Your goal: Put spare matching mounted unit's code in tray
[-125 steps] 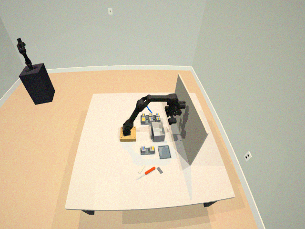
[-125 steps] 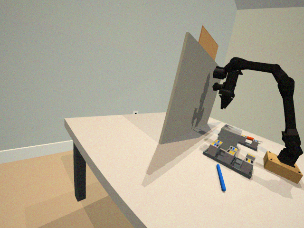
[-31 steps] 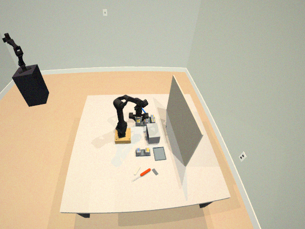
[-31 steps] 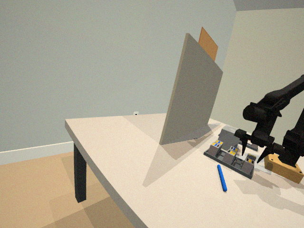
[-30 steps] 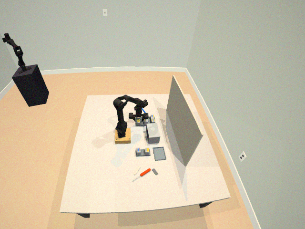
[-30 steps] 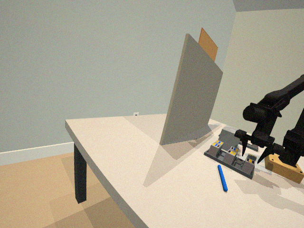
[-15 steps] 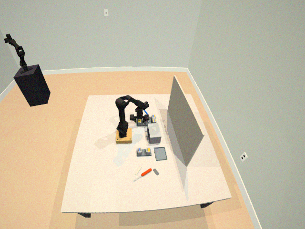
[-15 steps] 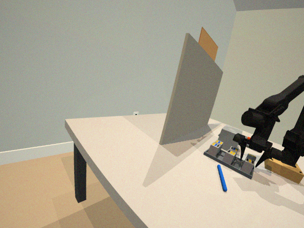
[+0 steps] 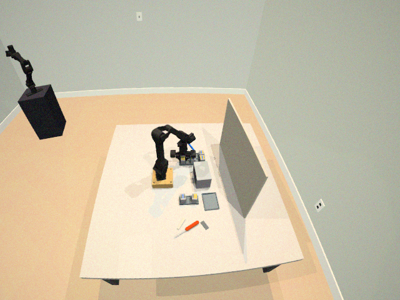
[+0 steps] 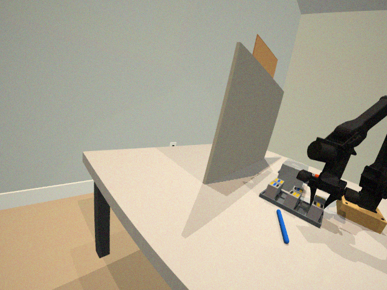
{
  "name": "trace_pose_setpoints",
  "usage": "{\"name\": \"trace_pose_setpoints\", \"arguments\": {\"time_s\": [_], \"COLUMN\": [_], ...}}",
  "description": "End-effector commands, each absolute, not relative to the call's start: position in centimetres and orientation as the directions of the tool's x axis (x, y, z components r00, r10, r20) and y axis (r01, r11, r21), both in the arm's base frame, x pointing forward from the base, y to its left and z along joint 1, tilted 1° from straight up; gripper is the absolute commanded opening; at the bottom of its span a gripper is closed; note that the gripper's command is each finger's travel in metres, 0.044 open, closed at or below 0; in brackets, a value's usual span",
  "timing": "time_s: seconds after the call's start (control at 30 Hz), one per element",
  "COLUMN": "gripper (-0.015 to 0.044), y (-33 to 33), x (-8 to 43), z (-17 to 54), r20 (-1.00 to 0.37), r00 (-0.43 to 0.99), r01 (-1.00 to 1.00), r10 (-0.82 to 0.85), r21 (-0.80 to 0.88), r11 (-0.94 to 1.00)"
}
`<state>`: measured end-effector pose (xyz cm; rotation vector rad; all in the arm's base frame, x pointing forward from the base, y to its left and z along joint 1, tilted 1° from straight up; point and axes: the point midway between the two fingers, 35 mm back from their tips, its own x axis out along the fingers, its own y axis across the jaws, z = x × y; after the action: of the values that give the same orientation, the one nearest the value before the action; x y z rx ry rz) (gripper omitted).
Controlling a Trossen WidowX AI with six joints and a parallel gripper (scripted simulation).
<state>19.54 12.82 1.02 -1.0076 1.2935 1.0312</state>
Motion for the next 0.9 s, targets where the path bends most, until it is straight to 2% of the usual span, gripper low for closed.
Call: {"name": "trace_pose_setpoints", "arguments": {"time_s": [0.0, 0.1, 0.4, 0.87], "gripper": [0.0076, 0.0, 0.0, 0.0], "y": [12.8, 12.8, 12.9, 12.6], "x": [19.5, 19.5, 19.6, 19.5], "z": [1.0, 1.0, 1.4, 9.0], "r20": [-1.0, -1.0, -1.0, -1.0], "r00": [0.01, 0.01, 0.01, 0.009], "r01": [-0.969, -0.969, -0.969, -0.97], "r10": [0.025, 0.025, 0.026, 0.026], "r21": [-0.003, -0.003, -0.003, -0.002], "r11": [0.248, 0.248, 0.247, 0.243]}}
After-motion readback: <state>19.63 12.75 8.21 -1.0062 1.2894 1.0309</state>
